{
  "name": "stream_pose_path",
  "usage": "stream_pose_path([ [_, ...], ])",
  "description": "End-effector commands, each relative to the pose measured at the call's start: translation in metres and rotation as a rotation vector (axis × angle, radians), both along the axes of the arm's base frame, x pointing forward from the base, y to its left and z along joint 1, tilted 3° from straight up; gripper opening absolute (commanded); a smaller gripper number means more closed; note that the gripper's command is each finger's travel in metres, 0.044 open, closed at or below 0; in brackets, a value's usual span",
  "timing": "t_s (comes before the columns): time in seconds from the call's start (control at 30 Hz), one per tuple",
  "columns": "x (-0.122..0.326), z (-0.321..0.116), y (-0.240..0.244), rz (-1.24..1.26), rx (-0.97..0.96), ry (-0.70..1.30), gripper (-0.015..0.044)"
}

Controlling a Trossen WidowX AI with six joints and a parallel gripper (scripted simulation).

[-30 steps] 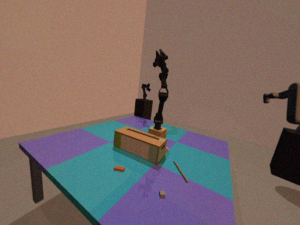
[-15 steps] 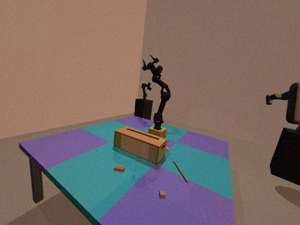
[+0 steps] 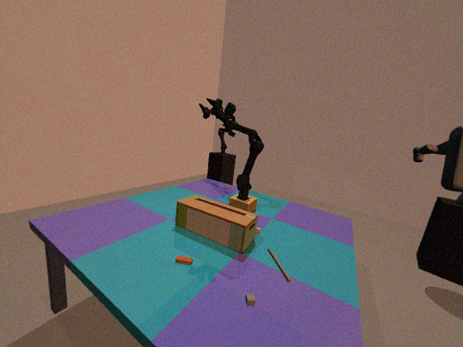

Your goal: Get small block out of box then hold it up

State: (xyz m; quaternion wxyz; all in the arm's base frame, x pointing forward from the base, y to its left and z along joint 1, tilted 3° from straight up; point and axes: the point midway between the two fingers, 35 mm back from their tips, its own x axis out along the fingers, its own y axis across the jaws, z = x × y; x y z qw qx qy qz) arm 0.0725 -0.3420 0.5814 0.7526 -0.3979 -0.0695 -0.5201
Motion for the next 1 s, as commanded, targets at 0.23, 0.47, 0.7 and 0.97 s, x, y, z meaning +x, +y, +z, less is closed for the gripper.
stream_pose_path([
  [0.23, 0.138, -0.123, -0.016, 0.438, 0.717, -0.192, 0.0400],
  [0.47, 0.212, -0.197, 0.025, 0.556, 1.123, -0.194, 0.0400],
  [0.7, 0.244, -0.239, 0.061, 0.579, 1.362, -0.169, 0.0400],
  [0.97, 0.285, -0.326, 0.158, 0.500, 1.903, -0.095, 0.0400],
])
